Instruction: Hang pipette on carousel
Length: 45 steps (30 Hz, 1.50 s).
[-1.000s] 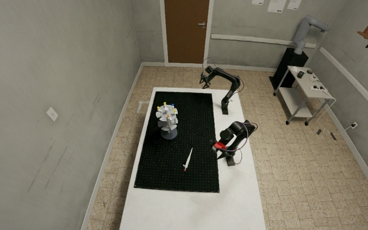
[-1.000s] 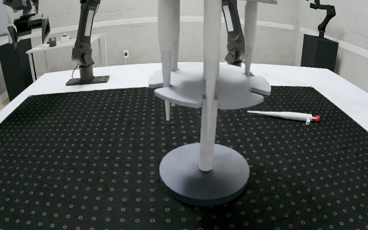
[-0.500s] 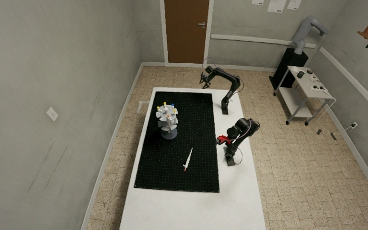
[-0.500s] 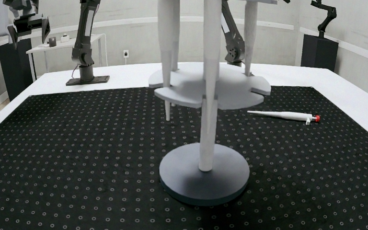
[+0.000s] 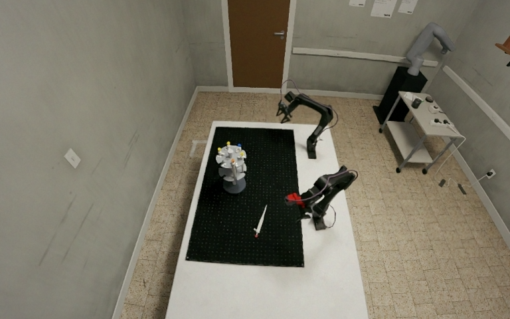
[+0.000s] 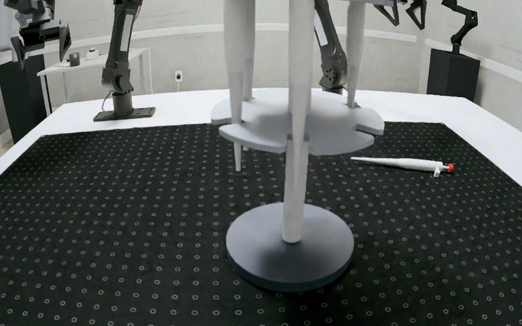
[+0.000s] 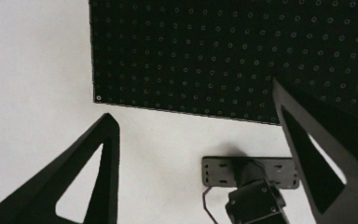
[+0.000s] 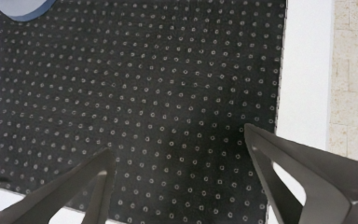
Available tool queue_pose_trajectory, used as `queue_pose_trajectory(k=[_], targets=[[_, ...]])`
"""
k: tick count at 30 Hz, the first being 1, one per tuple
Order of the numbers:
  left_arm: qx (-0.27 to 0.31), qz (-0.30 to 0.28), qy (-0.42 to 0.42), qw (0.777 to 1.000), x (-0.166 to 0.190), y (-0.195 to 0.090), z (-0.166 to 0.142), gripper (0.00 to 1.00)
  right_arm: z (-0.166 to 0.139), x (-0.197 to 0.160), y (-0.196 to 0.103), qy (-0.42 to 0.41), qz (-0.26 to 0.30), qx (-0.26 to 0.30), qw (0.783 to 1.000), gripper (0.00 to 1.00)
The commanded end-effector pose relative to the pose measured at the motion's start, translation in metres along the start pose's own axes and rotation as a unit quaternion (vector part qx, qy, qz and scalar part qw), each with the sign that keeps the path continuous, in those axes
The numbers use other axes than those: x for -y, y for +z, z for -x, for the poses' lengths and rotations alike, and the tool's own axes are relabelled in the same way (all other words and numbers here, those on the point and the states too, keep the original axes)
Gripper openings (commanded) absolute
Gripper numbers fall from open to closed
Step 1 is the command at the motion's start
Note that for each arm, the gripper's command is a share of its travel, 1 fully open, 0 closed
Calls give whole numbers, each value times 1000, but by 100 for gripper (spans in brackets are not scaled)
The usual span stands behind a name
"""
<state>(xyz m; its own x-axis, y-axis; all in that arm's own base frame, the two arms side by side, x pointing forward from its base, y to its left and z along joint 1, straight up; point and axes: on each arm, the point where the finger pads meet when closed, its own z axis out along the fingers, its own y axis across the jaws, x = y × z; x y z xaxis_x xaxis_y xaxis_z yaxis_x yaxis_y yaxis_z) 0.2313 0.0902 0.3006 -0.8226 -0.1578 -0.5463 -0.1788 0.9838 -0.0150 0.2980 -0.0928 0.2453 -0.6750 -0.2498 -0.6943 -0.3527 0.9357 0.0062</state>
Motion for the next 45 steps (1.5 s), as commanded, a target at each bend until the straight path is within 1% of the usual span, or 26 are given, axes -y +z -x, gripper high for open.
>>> queue_pose_trajectory(k=[1,3,5,8,9,11,12,14,16,17,20,21,30,31,35,37,41,43,45], targets=[[38,-70,94,992,20,24,24,100,7,4,-4,-6,-4,12,1000,100],[38,-70,94,992,20,24,24,100,7,4,-4,-6,-4,12,1000,100],[43,-88,114,989,20,36,26,100,7,4,-4,-6,-4,12,1000,100],[52,-128,163,977,35,56,30,100,7,4,-4,-6,-4,12,1000,100],[56,-134,170,975,32,60,30,100,7,4,-4,-6,-4,12,1000,100],[64,-161,203,964,44,73,31,100,7,4,-4,-6,-4,12,1000,100],[69,-166,209,961,39,76,31,100,7,4,-4,-6,-4,12,1000,100],[80,-192,240,948,51,88,31,100,7,4,-4,-6,-4,12,1000,100],[92,-208,259,939,47,90,31,100,7,4,-4,-6,-4,12,1000,100],[109,-199,269,936,46,81,43,100,7,4,-4,-6,-4,12,1000,100],[109,-199,269,936,46,81,43,100,7,4,-4,-6,-4,12,1000,100],[100,-203,266,937,50,80,35,100,7,4,-4,-6,-4,12,1000,100],[100,-203,266,937,50,80,35,100,7,4,-4,-6,-4,12,1000,100],[108,-216,252,937,62,82,34,49,7,4,-4,-6,-4,12,1000,100],[120,-251,188,942,89,91,38,49,7,4,-4,-6,-4,12,1000,100],[120,-251,188,942,89,91,38,49,7,4,-4,-6,-4,12,1000,100],[132,-284,124,941,113,100,42,49,7,4,-4,-6,-4,12,1000,100],[137,-298,97,940,113,100,42,49,7,4,-4,-6,-4,12,1000,100],[137,-298,97,940,113,100,42,49,7,4,-4,-6,-4,12,1000,100]])
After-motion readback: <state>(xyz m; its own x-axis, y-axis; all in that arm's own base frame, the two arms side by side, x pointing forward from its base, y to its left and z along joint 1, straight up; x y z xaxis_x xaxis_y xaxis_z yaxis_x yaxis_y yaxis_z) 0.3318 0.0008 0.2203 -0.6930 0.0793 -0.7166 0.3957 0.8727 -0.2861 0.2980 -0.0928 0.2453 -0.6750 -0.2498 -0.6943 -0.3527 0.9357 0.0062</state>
